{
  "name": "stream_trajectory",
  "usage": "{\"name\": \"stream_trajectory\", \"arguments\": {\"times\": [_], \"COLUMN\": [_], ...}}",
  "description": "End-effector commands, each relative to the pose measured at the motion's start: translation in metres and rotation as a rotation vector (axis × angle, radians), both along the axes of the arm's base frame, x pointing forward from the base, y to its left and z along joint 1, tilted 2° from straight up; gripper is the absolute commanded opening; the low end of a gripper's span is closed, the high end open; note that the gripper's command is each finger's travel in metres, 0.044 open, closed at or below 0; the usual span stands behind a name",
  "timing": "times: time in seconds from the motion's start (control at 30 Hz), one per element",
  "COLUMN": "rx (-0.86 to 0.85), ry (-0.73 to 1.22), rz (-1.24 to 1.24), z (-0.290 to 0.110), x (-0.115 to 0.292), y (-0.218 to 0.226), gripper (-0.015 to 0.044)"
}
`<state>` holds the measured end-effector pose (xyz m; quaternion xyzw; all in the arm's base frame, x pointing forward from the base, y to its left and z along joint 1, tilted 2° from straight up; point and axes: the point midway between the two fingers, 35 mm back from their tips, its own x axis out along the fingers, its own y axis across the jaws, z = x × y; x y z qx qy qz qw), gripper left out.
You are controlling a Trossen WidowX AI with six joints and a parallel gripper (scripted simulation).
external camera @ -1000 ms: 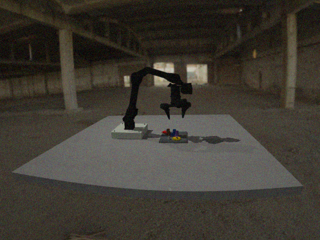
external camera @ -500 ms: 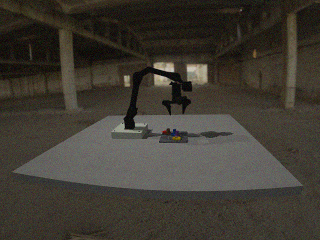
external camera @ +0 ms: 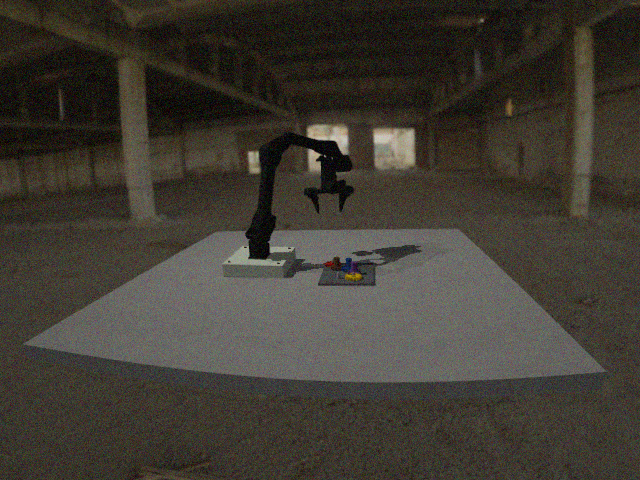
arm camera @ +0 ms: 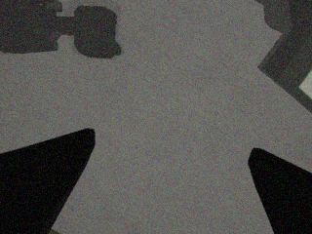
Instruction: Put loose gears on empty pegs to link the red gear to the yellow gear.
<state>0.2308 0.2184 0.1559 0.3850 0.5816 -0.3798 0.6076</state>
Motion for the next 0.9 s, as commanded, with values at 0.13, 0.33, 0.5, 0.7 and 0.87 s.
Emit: {"name": "stream_trajectory", "arguments": {"times": [0.13, 0.33, 0.5, 0.7, 0.87], "rx": [0.002, 0.002, 0.002, 0.002, 0.002], "ry": [-0.003, -0.003, -0.003, -0.003, -0.003], "rz": [-0.009, -0.009, -0.009, -0.009, -0.009], "z": [0.0061, 0.0061, 0.0061, 0.0061, 0.0061], "x": [-0.0318, -0.0318, -0.0318, -0.0318, -0.0318], "y": [0.0256, 0.0256, 0.0256, 0.0256, 0.0256], "gripper": [0.044, 0.044, 0.044, 0.044, 0.044]}}
